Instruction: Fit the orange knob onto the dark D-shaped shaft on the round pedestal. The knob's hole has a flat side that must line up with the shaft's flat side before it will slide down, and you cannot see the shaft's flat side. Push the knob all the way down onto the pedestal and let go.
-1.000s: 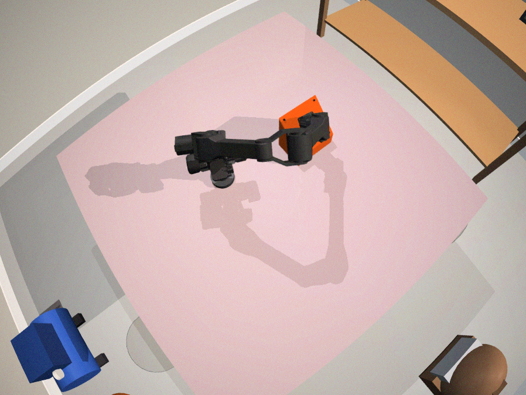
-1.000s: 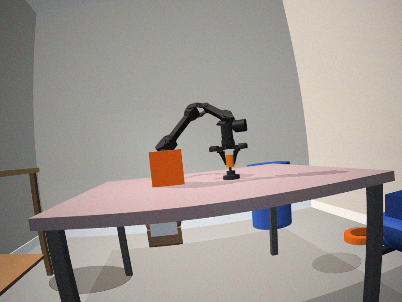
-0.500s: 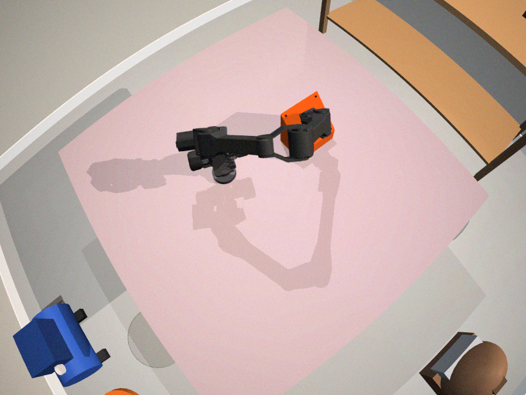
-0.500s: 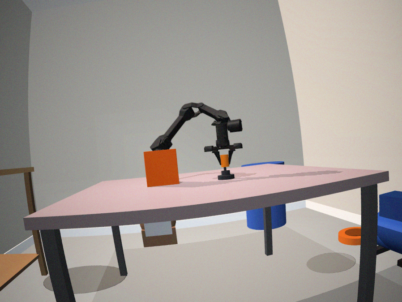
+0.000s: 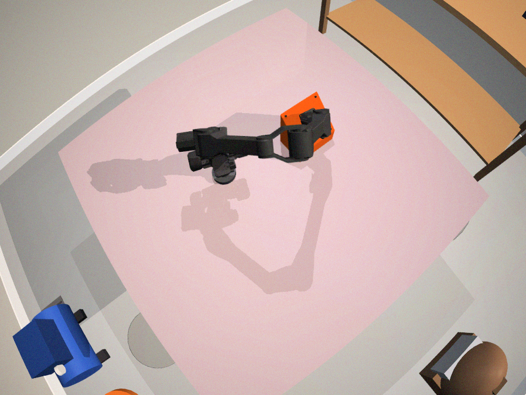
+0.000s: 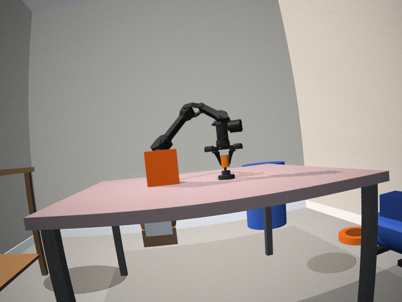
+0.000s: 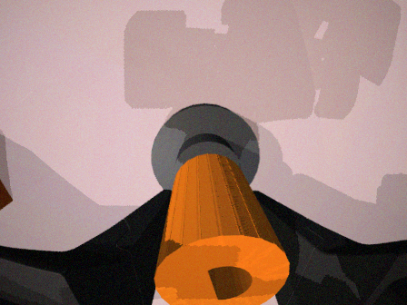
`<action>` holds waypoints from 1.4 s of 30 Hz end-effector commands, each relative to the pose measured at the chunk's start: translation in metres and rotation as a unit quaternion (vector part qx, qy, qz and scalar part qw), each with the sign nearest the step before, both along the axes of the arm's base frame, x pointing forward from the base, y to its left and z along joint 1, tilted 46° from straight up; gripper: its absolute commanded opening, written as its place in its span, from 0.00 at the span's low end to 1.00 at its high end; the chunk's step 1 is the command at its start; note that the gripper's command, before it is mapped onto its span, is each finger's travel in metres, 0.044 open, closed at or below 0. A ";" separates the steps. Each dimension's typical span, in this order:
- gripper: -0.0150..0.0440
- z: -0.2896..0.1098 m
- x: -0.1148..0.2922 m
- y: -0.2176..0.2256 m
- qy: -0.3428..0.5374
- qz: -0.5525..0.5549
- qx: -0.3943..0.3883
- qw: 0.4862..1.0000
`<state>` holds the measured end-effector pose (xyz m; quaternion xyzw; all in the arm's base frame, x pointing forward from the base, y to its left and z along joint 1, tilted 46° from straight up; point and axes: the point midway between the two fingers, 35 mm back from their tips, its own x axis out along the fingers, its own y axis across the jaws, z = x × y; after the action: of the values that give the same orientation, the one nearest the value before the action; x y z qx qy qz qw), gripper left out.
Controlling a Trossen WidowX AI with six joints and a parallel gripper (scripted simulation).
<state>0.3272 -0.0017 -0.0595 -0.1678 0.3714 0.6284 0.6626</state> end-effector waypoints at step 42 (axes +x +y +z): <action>0.25 -0.001 0.000 -0.001 -0.076 0.075 0.007 0.994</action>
<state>0.3278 -0.0024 -0.0589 -0.2356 0.3040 0.6634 0.6419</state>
